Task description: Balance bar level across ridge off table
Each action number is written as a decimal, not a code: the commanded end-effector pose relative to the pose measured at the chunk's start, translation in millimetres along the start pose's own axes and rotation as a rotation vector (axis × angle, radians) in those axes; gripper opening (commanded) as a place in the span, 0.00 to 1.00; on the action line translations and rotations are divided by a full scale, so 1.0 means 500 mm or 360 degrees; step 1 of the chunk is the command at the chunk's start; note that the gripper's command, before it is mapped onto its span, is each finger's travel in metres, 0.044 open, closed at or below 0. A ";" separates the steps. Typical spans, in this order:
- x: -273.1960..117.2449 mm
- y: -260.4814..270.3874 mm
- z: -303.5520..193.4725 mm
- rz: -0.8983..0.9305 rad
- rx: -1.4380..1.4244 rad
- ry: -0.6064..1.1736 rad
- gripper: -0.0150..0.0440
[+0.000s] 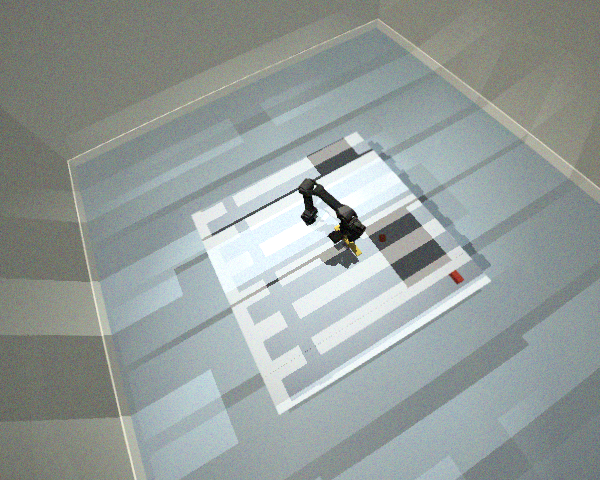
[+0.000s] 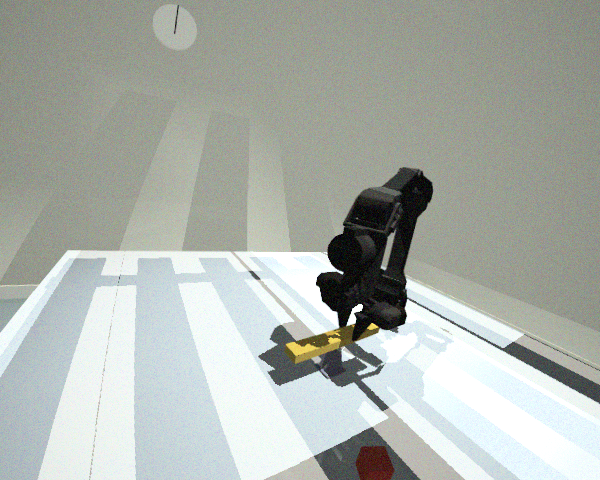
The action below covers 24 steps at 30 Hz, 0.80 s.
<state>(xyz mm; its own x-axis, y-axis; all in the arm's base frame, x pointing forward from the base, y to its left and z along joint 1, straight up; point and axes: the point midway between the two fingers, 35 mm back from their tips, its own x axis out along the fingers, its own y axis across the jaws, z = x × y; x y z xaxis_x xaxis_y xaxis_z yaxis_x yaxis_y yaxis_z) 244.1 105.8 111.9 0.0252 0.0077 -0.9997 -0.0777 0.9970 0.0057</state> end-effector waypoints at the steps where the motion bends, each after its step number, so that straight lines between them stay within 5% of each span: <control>1: 0.001 0.001 0.001 0.0005 0.0009 0.0000 0.25; 24: 0.005 0.001 0.001 0.0005 0.0009 0.0000 0.25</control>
<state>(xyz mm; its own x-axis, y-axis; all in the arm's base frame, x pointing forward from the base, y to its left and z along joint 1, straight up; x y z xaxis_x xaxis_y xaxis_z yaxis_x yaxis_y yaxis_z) 244.2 105.9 109.9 0.0253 0.0077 -0.9996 -0.0776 0.9970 0.0057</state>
